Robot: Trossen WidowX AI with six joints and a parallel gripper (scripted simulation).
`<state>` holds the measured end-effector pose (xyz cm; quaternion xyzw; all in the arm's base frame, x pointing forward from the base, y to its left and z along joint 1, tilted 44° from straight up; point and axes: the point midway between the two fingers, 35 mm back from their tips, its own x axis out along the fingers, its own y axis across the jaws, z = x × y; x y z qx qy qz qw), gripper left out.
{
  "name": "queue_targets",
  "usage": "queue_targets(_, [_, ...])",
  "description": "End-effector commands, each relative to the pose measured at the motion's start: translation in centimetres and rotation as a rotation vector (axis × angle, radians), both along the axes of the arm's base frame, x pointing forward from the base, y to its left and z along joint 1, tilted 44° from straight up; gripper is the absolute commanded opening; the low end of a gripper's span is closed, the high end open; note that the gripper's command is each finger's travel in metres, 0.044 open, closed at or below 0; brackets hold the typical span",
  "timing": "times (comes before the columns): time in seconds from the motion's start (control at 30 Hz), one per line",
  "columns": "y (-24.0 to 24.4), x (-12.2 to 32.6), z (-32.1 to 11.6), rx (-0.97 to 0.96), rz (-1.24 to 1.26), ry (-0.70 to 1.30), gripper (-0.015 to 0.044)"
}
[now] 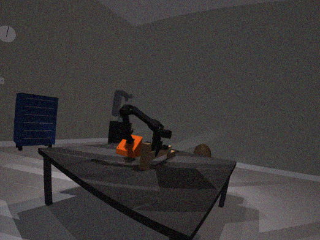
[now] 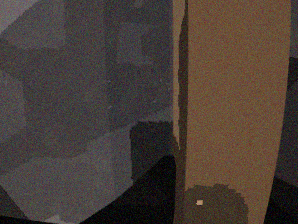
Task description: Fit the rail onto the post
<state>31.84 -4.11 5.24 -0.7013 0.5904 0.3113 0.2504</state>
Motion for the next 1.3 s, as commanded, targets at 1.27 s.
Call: queue_targets(1.27, [-0.19, 0.09, 1.24, -0.011, 0.006, -0.007, 0.0])
